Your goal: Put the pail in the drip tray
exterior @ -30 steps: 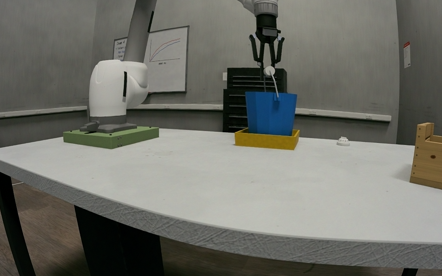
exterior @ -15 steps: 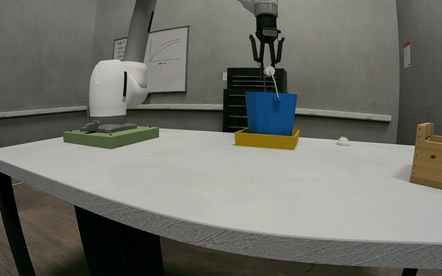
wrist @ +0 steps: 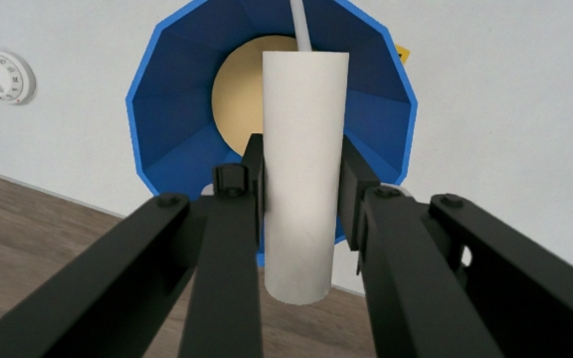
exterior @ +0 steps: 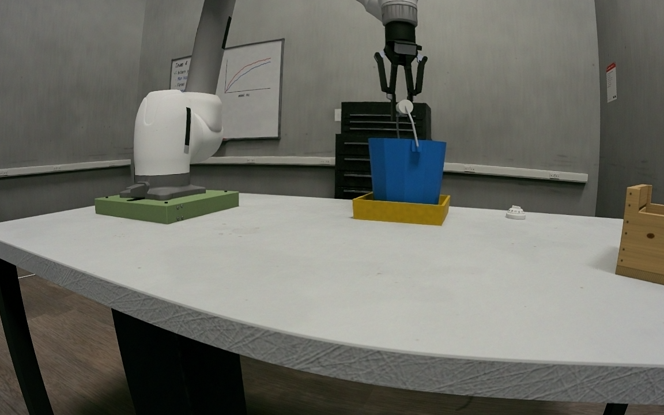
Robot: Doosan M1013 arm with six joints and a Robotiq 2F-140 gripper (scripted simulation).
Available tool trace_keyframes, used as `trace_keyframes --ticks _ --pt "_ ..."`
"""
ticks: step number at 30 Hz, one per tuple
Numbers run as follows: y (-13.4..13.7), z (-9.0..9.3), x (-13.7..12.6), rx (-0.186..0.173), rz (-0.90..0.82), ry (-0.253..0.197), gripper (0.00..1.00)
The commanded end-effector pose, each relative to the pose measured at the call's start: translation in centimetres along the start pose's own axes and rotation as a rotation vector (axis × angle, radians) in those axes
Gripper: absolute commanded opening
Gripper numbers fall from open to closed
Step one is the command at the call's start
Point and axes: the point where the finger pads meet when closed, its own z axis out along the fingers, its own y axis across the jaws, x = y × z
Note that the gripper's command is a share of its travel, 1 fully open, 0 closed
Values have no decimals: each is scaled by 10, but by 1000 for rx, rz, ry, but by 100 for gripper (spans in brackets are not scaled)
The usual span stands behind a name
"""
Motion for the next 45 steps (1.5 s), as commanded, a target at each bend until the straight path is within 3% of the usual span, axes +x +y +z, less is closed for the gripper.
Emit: trace_keyframes --ticks 1,12,13,45 --pt "0 -1 0 1 0 0 10" --pt "0 -1 0 1 0 0 10" --pt "0 -1 0 1 0 0 100" --pt "0 -1 0 1 0 0 100"
